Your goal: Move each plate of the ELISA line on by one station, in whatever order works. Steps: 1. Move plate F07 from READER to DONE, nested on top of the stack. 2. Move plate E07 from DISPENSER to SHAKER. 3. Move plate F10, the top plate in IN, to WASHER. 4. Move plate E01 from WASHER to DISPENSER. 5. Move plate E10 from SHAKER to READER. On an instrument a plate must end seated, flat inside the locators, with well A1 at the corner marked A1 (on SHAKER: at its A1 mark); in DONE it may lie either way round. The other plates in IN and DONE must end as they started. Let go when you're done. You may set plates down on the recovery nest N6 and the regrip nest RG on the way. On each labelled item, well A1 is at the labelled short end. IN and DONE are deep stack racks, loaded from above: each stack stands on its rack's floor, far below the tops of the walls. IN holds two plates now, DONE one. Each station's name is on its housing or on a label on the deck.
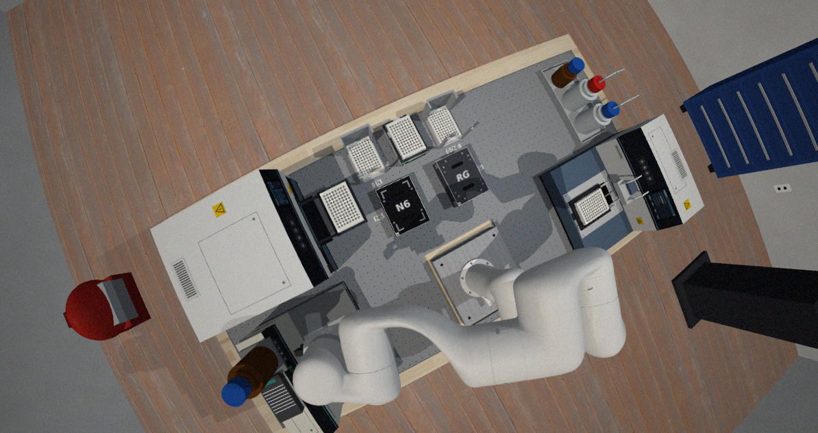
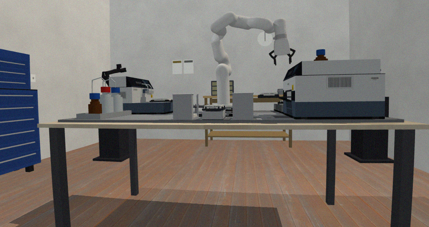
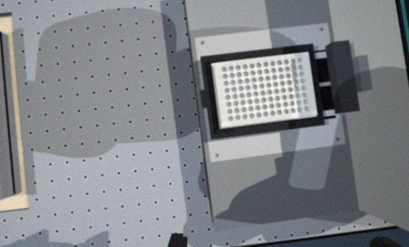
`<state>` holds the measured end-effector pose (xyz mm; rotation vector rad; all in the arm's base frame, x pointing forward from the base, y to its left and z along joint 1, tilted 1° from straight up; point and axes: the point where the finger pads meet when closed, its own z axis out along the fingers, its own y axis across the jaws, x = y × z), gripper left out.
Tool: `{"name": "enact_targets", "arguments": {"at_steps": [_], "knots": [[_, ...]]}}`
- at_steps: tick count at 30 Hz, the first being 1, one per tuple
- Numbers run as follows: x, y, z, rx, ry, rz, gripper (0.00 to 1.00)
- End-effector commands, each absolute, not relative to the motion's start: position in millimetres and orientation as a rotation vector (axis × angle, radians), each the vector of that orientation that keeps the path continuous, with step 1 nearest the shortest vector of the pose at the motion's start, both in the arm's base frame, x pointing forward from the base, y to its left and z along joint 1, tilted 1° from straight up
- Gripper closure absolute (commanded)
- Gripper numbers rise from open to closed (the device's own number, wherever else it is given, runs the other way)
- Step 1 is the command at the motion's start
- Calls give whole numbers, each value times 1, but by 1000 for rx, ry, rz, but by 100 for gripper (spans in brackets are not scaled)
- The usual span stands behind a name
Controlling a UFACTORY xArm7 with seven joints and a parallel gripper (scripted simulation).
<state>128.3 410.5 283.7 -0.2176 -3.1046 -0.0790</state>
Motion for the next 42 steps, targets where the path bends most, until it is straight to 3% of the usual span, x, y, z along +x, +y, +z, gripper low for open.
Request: {"name": "enact_targets", "arguments": {"at_steps": [1,20,42], "knots": [[131,407,285,-329,-3106,-84,0],[152,356,272,-1357,-2851,-7,0],[177,296,256,-1361,-2850,-7,0]]}}
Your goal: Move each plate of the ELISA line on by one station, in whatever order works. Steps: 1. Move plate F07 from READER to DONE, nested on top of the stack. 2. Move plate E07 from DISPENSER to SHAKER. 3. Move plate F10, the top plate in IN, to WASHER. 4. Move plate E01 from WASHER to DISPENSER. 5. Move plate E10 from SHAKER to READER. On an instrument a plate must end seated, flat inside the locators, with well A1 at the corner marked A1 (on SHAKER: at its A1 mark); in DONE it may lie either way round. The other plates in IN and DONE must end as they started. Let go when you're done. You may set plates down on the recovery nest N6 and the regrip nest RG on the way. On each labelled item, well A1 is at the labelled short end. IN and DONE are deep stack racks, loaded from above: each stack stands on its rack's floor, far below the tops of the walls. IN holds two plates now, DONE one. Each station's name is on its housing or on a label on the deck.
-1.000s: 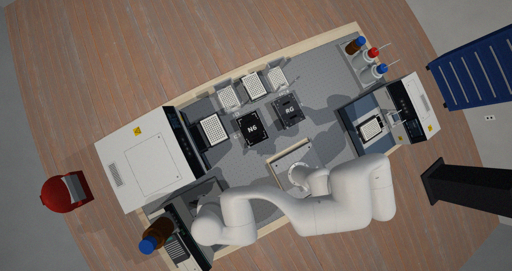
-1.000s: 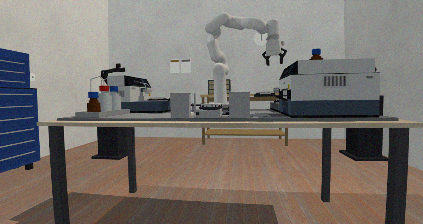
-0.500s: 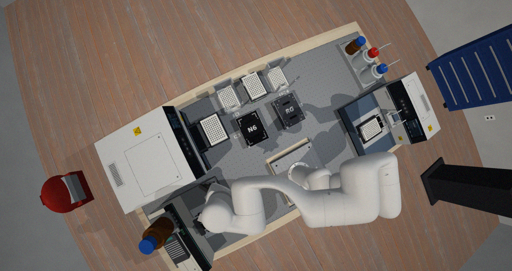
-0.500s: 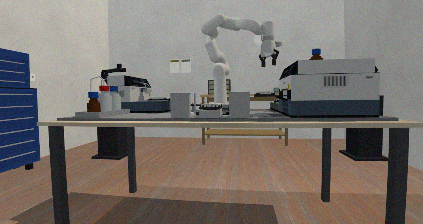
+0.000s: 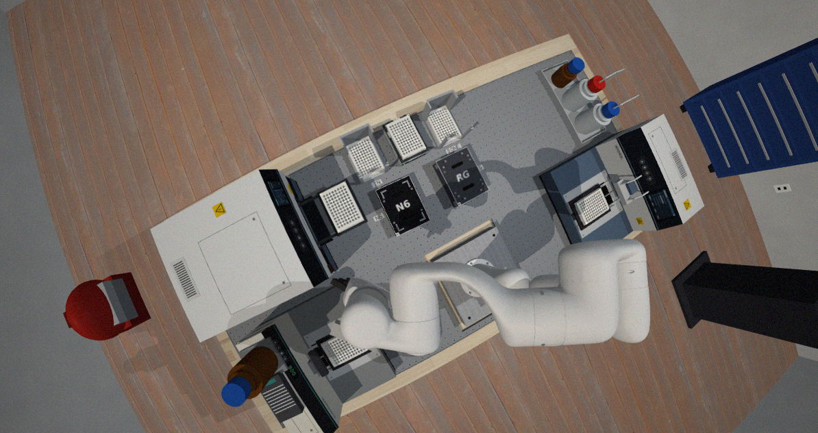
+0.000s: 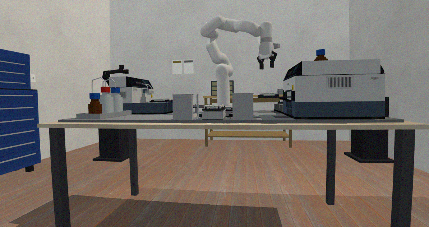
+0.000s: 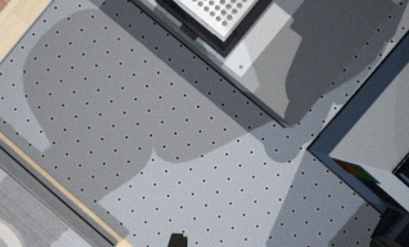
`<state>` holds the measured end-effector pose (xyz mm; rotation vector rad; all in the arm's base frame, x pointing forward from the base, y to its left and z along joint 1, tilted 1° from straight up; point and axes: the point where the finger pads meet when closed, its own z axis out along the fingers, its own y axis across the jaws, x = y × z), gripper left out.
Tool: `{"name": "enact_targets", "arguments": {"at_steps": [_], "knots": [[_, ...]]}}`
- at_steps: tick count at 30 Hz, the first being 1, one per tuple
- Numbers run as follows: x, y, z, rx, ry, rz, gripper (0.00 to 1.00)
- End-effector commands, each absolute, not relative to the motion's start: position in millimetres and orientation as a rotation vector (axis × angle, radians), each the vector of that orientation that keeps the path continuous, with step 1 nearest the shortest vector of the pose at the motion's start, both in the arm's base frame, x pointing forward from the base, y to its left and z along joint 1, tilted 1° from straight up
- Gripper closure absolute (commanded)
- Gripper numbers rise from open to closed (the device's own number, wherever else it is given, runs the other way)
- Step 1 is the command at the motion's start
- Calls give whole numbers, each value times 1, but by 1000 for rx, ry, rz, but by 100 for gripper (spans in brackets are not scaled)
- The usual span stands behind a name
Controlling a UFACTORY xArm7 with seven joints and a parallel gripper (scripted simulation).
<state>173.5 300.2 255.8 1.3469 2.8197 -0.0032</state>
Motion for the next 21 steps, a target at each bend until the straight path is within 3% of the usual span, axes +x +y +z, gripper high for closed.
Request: {"name": "enact_targets", "arguments": {"at_steps": [1,21], "knots": [[178,293,256,1347,2820,7,0],[200,239,242,1346,2819,6,0]]}}
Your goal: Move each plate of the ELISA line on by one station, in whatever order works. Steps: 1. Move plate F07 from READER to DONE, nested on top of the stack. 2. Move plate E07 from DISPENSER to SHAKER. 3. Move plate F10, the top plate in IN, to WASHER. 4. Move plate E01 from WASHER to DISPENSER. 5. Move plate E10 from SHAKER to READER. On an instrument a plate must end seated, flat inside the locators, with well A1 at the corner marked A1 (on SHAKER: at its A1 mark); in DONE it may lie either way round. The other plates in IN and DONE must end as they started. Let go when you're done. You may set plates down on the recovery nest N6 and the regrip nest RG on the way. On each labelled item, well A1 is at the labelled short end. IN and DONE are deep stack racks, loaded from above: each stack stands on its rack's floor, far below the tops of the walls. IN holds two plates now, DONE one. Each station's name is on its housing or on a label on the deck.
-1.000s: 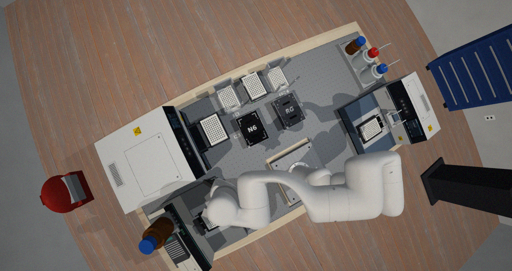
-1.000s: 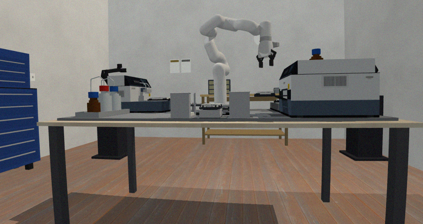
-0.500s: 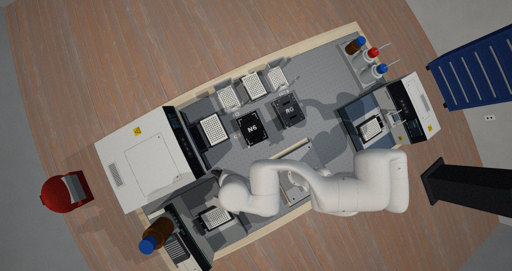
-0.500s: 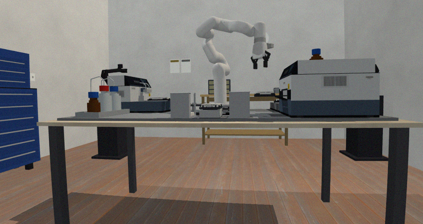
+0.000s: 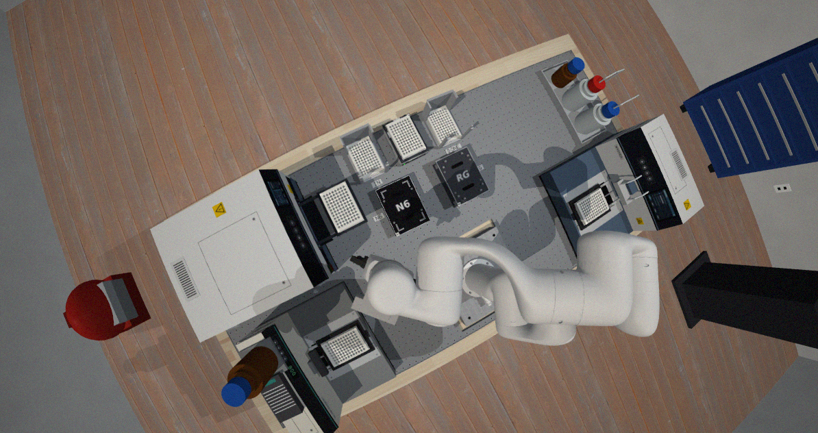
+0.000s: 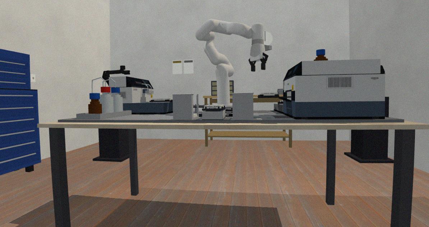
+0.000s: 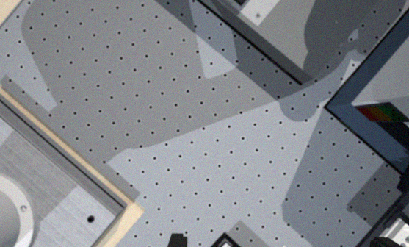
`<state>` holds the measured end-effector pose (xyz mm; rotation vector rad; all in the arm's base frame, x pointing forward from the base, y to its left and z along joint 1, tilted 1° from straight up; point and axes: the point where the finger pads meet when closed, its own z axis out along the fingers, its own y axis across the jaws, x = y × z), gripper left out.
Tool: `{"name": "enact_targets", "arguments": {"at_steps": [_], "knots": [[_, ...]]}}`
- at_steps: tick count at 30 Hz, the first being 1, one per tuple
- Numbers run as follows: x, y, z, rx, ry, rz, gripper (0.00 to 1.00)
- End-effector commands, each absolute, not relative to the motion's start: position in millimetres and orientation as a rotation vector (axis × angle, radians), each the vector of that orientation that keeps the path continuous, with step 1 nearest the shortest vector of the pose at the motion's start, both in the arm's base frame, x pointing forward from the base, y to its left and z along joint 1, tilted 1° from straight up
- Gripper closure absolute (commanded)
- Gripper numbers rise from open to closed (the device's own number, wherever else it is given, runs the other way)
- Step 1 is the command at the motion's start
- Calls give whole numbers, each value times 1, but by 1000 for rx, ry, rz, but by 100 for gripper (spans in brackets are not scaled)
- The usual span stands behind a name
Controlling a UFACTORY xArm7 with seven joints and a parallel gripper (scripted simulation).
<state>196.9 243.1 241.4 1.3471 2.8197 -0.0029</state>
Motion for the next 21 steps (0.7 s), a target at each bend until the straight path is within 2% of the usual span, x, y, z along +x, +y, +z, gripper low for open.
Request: {"name": "enact_targets", "arguments": {"at_steps": [1,21], "knots": [[201,235,241,1346,2819,6,0],[224,181,227,1346,2818,5,0]]}}
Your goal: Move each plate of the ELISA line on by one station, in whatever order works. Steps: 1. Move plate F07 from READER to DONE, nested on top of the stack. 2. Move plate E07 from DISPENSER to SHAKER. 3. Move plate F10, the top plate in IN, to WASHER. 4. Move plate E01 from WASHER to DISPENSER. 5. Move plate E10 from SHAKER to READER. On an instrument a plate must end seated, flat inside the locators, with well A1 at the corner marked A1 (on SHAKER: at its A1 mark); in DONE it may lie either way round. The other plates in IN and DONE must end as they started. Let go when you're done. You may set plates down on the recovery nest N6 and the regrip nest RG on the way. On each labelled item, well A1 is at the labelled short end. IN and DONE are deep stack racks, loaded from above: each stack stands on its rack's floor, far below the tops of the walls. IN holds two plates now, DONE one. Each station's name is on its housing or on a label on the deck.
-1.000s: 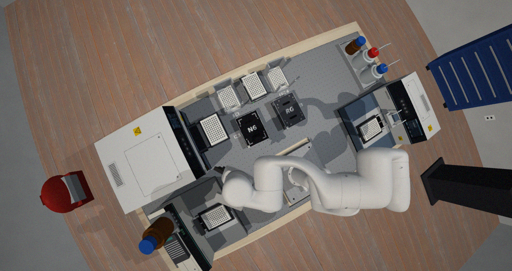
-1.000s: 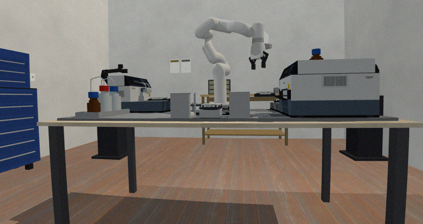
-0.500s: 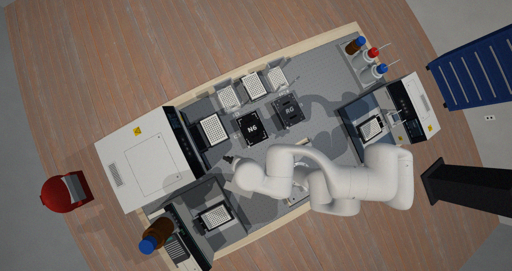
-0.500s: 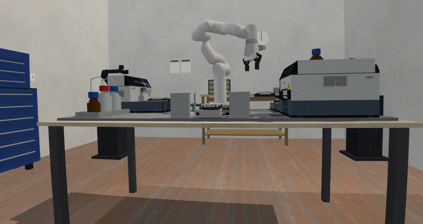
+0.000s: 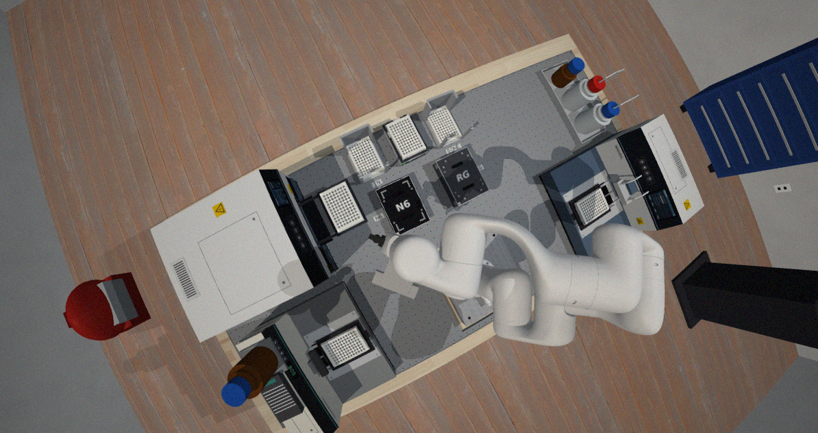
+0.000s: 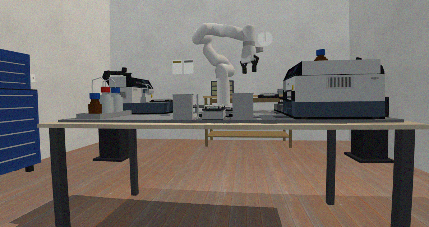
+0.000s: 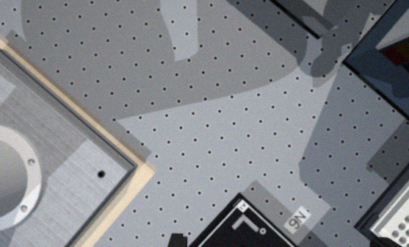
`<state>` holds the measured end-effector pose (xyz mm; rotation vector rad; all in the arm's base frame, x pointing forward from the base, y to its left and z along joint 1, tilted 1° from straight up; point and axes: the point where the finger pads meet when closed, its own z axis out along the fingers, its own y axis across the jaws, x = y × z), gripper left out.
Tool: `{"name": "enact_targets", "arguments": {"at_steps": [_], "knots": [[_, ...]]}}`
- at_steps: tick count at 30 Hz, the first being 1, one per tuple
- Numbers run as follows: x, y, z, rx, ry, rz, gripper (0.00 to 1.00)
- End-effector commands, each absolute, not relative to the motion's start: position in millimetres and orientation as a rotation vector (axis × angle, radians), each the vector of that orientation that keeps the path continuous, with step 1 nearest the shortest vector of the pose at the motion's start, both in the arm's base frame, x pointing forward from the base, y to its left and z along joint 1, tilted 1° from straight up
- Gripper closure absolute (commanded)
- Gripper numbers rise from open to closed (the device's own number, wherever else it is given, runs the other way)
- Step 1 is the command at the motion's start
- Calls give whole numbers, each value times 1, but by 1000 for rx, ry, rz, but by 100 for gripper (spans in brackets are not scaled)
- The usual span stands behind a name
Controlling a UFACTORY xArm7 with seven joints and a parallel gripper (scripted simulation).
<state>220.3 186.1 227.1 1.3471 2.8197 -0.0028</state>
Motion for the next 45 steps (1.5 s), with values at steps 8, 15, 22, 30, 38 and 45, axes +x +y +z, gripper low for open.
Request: {"name": "enact_targets", "arguments": {"at_steps": [8,15,22,30,38,45], "knots": [[231,163,223,1346,2818,5,0],[240,142,217,1346,2818,5,0],[246,127,214,1346,2817,5,0],[256,103,207,1346,2817,4,0],[263,85,203,1346,2817,4,0],[272,64,198,1346,2817,3,0]]}}
